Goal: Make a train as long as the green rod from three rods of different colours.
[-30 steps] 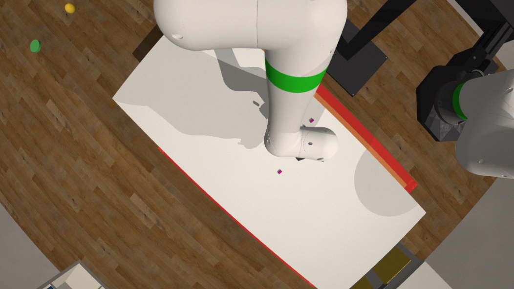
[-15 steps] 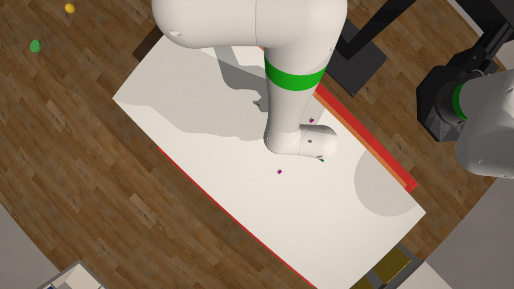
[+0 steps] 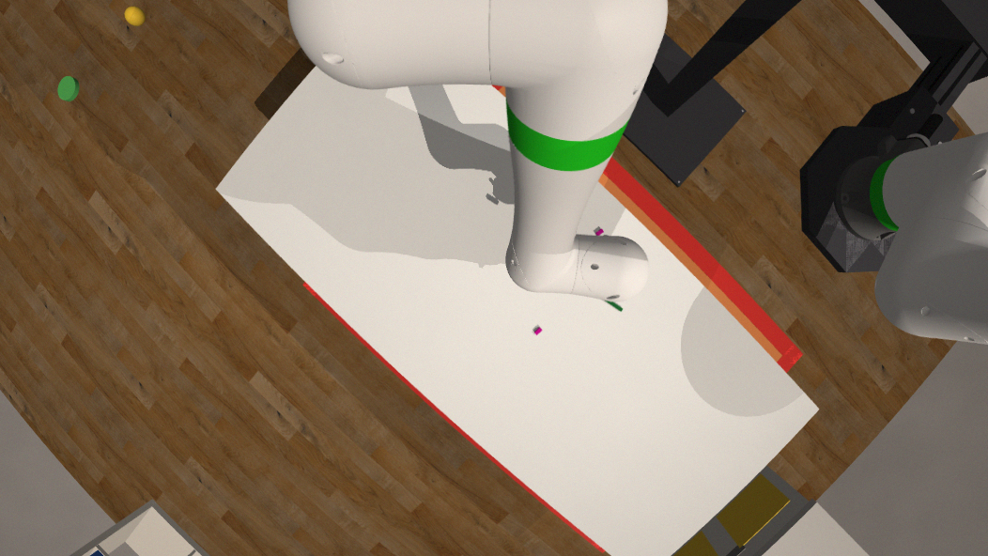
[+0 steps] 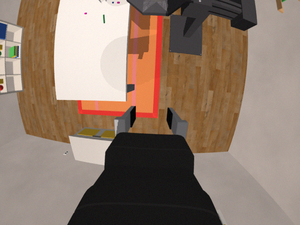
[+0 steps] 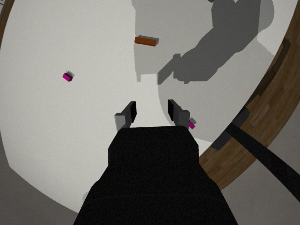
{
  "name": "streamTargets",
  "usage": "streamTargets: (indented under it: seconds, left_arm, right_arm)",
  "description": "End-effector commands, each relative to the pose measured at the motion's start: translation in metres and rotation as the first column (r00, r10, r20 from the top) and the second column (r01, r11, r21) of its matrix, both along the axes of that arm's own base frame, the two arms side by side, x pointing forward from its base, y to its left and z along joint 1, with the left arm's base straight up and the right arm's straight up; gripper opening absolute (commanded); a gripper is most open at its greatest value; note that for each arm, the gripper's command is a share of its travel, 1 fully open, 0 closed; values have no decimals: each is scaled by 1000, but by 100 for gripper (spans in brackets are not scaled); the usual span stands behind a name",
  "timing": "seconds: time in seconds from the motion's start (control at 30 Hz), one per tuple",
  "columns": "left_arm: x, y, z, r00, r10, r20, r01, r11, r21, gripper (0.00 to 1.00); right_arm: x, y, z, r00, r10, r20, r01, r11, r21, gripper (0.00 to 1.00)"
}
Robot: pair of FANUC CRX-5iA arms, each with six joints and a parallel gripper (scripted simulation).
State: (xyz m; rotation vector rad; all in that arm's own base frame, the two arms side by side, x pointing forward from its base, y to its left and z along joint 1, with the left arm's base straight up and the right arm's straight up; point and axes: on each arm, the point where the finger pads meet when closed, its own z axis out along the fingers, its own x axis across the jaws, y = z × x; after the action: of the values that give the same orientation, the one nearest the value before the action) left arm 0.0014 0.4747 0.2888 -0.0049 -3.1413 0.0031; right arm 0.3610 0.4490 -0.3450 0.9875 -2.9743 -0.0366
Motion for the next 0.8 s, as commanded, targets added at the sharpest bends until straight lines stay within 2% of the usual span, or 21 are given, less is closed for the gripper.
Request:
streamTargets:
  seconds: [0.0, 0.2, 0.43, 0.5, 0.53, 0.77]
  left_arm:
    - [0, 0, 1, 1000, 0, 0, 0, 1000, 2, 100]
    - [0, 0, 1, 1000, 0, 0, 0, 1000, 2, 100]
    - [0, 0, 1, 1000, 0, 0, 0, 1000, 2, 100]
    - [0, 0, 1, 1000, 0, 0, 0, 1000, 2, 100]
    - [0, 0, 1, 1000, 0, 0, 0, 1000, 2, 100]
    - [0, 0, 1, 1000, 0, 0, 0, 1000, 2, 100]
  right_arm:
    - [-4, -4, 1, 986, -165, 14, 165, 986, -18, 100]
    - [-9, -8, 1, 945, -327, 14, 327, 945, -18, 100]
    - [-16, -11, 2, 861, -509, 14, 509, 861, -18, 100]
    - [-16, -11, 2, 861, -509, 14, 509, 861, -18, 100]
    - [-19, -13, 2, 815, -580, 14, 580, 815, -19, 100]
    - [-26, -15, 2, 690, -723, 13, 723, 690, -19, 100]
